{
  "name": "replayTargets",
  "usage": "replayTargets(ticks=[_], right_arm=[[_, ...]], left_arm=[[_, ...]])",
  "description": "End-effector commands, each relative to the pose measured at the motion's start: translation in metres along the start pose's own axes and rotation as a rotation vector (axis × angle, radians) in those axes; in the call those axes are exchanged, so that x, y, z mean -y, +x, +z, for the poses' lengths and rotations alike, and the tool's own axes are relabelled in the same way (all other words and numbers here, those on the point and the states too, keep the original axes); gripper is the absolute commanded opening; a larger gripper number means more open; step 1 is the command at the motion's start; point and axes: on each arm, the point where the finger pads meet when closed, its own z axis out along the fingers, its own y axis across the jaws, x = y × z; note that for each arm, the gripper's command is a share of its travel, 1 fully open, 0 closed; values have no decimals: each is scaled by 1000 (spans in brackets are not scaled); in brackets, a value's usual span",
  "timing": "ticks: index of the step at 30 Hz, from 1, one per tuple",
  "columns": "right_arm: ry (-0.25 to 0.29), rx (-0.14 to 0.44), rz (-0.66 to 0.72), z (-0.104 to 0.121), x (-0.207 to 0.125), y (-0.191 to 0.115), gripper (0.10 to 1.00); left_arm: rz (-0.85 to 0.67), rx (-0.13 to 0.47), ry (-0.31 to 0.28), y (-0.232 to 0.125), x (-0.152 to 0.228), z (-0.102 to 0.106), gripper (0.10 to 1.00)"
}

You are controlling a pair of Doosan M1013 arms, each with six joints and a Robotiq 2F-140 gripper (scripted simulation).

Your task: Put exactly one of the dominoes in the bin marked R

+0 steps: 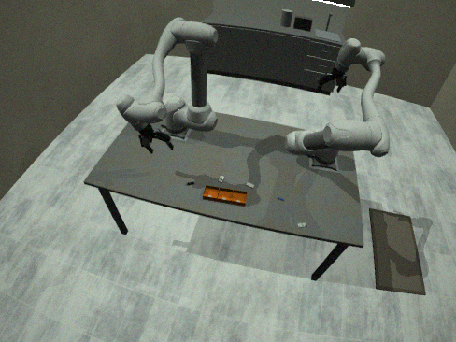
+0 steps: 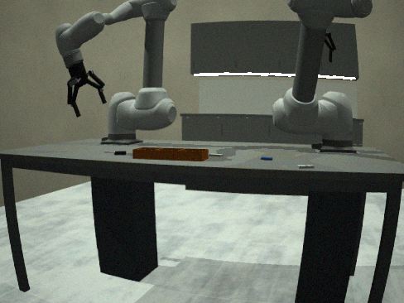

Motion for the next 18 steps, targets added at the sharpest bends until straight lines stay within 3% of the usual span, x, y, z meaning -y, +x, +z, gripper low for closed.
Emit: replayTargets(ticks=[1,2,5,6,8,9,11,12,14,15,18], right_arm=[[-24,9,11,4,12,-1,1000],[-64,17,26,7,20,-2,1000],[-64,17,26,11,33,-4,1000],[-103,19,40,14,41,-5,1000],[-103,19,40,17,51,-7,1000],[-141,16,53,20,59,-8,1000],[-141,16,53,23,69,-11,1000],[-177,9,66,26,76,-13,1000],[-177,9,66,29,87,-15,1000],[-211,-3,77,31,94,-17,1000],[-211,-3,77,33,102,-19,1000]], left_arm=[[0,0,0,0,0,0,1000],[0,0,0,0,0,0,1000],[0,0,0,0,0,0,1000],[0,0,0,0,0,0,1000],[0,0,0,0,0,0,1000],[0,0,0,0,0,0,1000],[0,0,0,0,0,0,1000],[0,0,0,0,0,0,1000],[0,0,0,0,0,0,1000],[0,0,0,0,0,0,1000],[0,0,0,0,0,0,1000]])
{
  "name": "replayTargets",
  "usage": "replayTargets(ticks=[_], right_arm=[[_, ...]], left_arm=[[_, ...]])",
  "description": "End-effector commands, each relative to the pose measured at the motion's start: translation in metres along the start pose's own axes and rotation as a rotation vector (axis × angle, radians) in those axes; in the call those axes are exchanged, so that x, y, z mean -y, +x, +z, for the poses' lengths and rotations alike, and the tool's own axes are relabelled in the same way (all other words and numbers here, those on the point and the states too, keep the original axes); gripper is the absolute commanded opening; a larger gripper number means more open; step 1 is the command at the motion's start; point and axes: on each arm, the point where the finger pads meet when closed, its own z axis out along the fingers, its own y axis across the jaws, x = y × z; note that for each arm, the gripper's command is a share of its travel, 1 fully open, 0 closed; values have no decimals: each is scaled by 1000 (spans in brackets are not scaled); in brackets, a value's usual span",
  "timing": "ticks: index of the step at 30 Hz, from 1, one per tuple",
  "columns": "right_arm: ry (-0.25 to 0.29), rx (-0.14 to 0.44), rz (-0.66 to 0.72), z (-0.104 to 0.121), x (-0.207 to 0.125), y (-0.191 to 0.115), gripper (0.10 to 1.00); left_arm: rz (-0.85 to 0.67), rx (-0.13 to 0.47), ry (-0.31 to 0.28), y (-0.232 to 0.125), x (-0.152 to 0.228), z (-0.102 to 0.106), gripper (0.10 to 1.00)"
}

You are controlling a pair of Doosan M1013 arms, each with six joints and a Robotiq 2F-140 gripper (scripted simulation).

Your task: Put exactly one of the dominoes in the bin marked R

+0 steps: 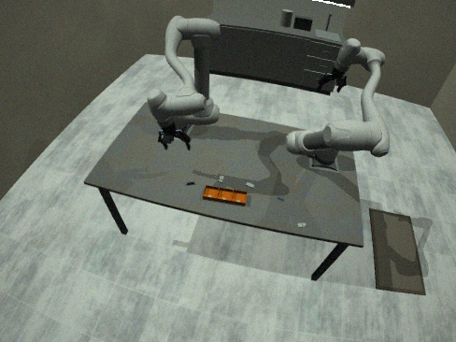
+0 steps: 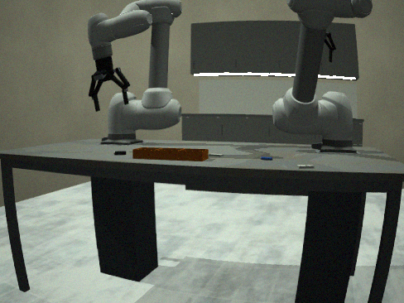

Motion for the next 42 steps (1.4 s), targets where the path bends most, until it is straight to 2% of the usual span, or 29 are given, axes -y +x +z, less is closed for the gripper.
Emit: replayTargets(ticks=[1,4,5,7,8,13,14,17,18,21,22,23,30,31,34,42], right_arm=[[-45,-16,18,1,18,-6,1000],[-45,-16,18,2,30,-10,1000],[-73,-36,30,3,38,-14,1000],[-73,-36,30,4,48,-18,1000],[-97,-59,41,4,56,-21,1000],[-117,-84,51,6,83,-35,1000],[-134,-113,61,6,91,-39,1000],[-134,-113,61,7,98,-43,1000],[-145,-143,70,7,105,-47,1000],[-145,-143,70,7,118,-55,1000],[-153,-174,79,8,125,-59,1000],[-153,-174,79,8,132,-64,1000],[-153,-174,79,8,135,-66,1000],[-157,-170,29,11,139,-59,1000],[-159,-168,2,14,144,-53,1000],[-159,-168,2,36,177,1,1000]], left_arm=[[0,0,0,0,0,0,1000],[0,0,0,0,0,0,1000],[0,0,0,0,0,0,1000],[0,0,0,0,0,0,1000],[0,0,0,0,0,0,1000],[0,0,0,0,0,0,1000],[0,0,0,0,0,0,1000],[0,0,0,0,0,0,1000],[0,0,0,0,0,0,1000],[0,0,0,0,0,0,1000],[0,0,0,0,0,0,1000],[0,0,0,0,0,0,1000],[0,0,0,0,0,0,1000],[0,0,0,0,0,0,1000],[0,0,0,0,0,0,1000],[0,0,0,0,0,0,1000]])
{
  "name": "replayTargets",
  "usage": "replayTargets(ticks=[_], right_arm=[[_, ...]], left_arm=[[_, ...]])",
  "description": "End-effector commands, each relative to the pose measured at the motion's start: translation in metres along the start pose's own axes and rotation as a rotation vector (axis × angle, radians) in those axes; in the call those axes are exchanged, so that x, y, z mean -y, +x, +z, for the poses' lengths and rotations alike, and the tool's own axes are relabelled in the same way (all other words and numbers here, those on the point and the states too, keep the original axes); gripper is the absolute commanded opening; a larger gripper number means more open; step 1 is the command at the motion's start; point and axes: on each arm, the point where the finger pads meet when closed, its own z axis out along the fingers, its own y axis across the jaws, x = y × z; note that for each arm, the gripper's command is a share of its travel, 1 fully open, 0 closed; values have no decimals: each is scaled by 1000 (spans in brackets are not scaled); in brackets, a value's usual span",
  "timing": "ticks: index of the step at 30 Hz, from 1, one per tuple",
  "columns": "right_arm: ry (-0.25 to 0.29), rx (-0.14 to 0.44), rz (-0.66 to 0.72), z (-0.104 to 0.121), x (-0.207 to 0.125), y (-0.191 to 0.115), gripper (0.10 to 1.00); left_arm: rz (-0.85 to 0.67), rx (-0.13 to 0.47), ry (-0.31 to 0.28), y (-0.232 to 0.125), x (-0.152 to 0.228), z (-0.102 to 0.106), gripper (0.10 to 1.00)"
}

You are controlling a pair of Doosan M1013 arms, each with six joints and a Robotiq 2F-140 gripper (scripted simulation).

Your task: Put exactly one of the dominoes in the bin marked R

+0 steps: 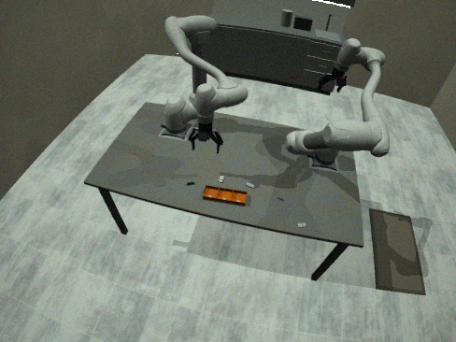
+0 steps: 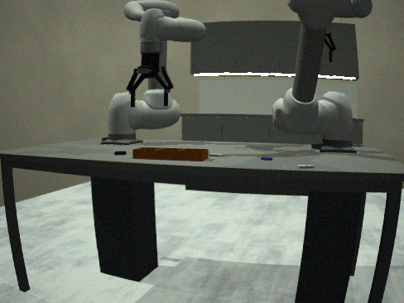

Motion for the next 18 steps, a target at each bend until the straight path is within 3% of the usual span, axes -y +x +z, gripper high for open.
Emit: replayTargets(ticks=[1,18], right_arm=[[1,-1,0,10,16,20,1000],[1,-1,0,57,85,112,1000]], left_arm=[[0,0,0,0,0,0,1000],[0,0,0,0,0,0,1000]])
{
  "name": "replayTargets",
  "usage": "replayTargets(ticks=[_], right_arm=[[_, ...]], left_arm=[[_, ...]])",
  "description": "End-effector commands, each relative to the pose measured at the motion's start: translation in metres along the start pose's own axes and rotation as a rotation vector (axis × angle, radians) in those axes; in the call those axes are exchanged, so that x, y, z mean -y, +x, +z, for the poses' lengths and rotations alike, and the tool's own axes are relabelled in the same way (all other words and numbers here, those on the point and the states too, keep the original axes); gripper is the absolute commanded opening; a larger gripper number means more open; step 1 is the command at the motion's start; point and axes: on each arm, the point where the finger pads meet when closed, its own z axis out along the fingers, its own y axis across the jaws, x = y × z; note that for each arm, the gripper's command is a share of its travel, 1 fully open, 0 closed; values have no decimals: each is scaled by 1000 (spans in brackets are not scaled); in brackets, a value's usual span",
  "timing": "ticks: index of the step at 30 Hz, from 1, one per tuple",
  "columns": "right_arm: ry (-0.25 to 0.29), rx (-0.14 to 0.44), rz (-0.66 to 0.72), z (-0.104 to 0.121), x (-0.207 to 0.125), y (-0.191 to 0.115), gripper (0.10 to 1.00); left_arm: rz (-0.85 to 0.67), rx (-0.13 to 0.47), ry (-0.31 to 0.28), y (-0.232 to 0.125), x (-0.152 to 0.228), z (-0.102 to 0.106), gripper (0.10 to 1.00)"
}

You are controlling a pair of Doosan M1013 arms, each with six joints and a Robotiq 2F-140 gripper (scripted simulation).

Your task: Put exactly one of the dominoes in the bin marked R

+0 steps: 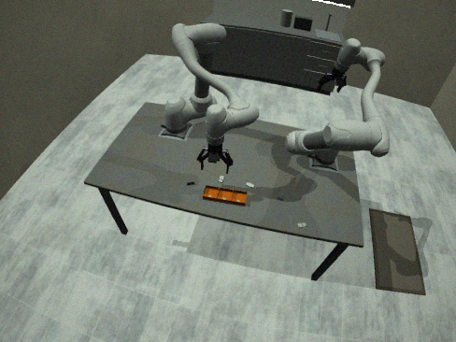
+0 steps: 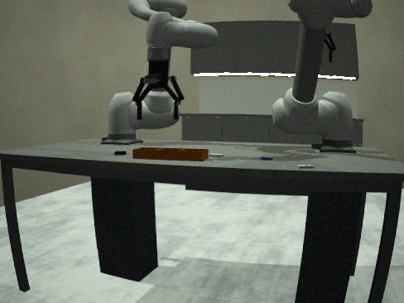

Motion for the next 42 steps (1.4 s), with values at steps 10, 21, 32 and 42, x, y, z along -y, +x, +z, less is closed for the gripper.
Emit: replayTargets(ticks=[10,21,32,42], right_arm=[[1,-1,0,31,48,63,1000],[1,-1,0,47,71,93,1000],[1,-1,0,47,71,93,1000],[1,-1,0,47,71,93,1000]], left_arm=[[0,0,0,0,0,0,1000],[0,0,0,0,0,0,1000],[0,0,0,0,0,0,1000],[0,0,0,0,0,0,1000]])
